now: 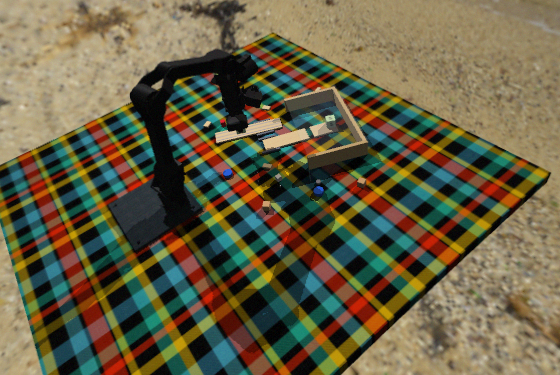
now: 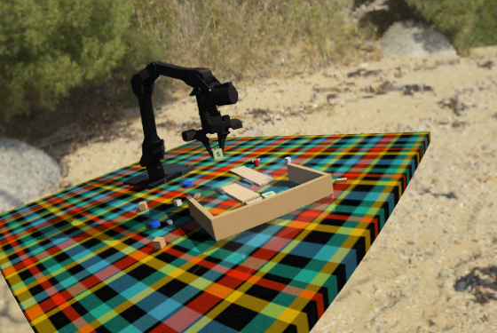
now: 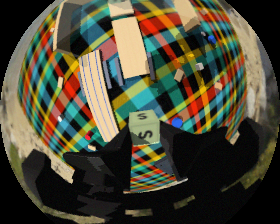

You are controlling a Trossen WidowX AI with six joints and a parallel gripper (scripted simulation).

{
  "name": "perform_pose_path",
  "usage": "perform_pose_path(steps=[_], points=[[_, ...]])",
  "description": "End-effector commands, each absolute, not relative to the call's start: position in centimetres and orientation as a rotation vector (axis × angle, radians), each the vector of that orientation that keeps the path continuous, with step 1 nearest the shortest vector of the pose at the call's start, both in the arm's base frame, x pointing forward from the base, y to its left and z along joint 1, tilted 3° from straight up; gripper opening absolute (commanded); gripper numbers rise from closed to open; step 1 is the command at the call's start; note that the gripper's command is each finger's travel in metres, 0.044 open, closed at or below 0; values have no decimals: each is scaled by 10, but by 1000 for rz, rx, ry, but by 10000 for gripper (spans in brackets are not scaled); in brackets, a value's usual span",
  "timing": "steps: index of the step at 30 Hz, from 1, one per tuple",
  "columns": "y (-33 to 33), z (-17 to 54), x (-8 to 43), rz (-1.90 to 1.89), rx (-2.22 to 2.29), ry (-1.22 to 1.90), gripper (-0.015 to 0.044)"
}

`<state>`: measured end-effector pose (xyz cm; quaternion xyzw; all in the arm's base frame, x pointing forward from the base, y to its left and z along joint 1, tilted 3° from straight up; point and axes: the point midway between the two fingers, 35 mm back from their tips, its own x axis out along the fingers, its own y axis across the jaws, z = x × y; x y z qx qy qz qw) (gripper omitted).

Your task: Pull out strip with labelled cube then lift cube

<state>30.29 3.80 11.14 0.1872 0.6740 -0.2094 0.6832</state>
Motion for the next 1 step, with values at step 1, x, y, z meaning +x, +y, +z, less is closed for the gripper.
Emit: perform_pose_path(steps=[1], points=[[38, 112, 303, -475, 421, 1510, 0]])
